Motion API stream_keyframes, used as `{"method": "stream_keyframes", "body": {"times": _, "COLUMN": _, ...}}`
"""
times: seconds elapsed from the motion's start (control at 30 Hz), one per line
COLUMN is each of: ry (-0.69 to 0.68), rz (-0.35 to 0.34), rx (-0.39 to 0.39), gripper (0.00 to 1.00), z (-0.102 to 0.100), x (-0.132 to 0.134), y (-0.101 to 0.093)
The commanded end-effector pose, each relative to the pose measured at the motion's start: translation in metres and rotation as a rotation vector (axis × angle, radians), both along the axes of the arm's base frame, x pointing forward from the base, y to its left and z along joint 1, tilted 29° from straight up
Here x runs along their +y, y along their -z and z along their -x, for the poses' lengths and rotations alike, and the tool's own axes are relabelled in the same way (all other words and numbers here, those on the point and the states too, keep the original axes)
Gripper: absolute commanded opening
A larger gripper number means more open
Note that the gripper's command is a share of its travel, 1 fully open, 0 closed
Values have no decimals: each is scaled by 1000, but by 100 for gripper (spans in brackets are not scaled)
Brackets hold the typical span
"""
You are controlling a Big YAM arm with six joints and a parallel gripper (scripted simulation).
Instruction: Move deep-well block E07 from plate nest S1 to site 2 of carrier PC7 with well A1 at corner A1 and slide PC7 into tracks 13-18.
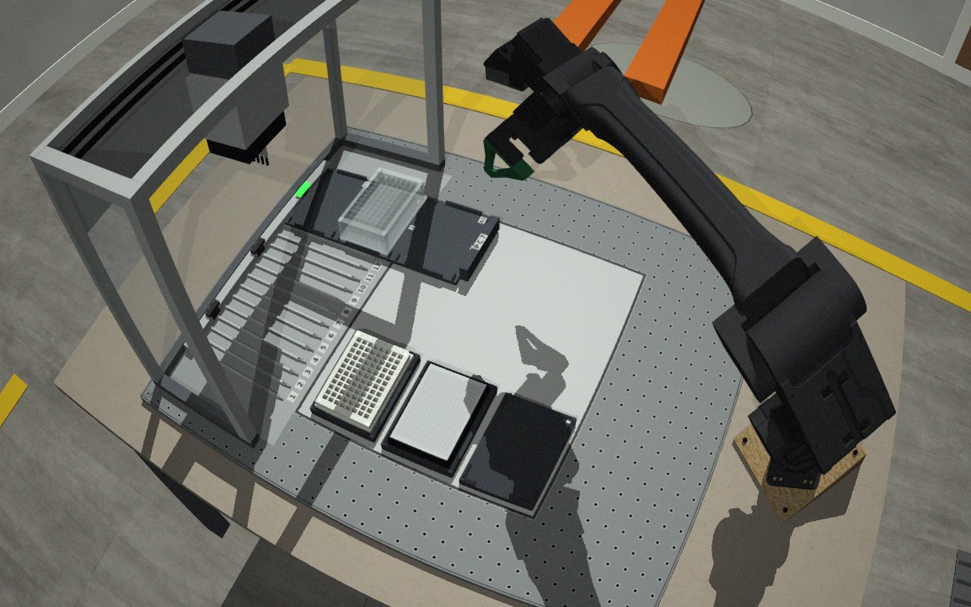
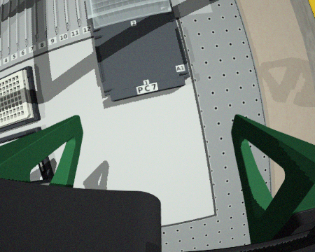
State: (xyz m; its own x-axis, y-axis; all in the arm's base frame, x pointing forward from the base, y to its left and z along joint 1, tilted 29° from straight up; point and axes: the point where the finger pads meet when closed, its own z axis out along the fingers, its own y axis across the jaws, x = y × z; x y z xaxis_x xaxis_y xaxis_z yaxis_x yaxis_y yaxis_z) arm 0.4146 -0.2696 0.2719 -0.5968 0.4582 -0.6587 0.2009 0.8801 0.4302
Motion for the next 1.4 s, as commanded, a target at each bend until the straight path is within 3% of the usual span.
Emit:
{"method": "stream_keyframes", "body": {"times": 0.0, "ry": -100, "rz": 49, "rx": 47, "gripper": 100, "z": -16, "x": 6, "y": -10}}
{"method": "stream_keyframes", "body": {"times": 0.23, "ry": -197, "rz": 6, "rx": 257, "gripper": 100, "z": -16, "x": 6, "y": -7}}
{"method": "stream_keyframes", "body": {"times": 0.3, "ry": -197, "rz": 6, "rx": 257, "gripper": 100, "z": -16, "x": 6, "y": -7}}
{"method": "stream_keyframes", "body": {"times": 0.5, "ry": -280, "rz": -31, "rx": 437, "gripper": 100, "z": -15, "x": 7, "y": -4}}
{"method": "stream_keyframes", "body": {"times": 0.57, "ry": -285, "rz": -34, "rx": 450, "gripper": 100, "z": -15, "x": 7, "y": -4}}
{"method": "stream_keyframes", "body": {"times": 0.6, "ry": -293, "rz": -75, "rx": 486, "gripper": 100, "z": -5, "x": 16, "y": 18}}
{"method": "stream_keyframes", "body": {"times": 0.67, "ry": -293, "rz": -76, "rx": 484, "gripper": 100, "z": -6, "x": 16, "y": 18}}
{"method": "stream_keyframes", "body": {"times": 0.73, "ry": -314, "rz": -24, "rx": 448, "gripper": 100, "z": 0, "x": 24, "y": 0}}
{"method": "stream_keyframes", "body": {"times": 0.8, "ry": -363, "rz": 29, "rx": 420, "gripper": 100, "z": 3, "x": 34, "y": -2}}
{"method": "stream_keyframes", "body": {"times": 0.93, "ry": -403, "rz": 59, "rx": 406, "gripper": 100, "z": 9, "x": 45, "y": -4}}
{"method": "stream_keyframes", "body": {"times": 1.37, "ry": -388, "rz": 39, "rx": 415, "gripper": 100, "z": 49, "x": 121, "y": -15}}
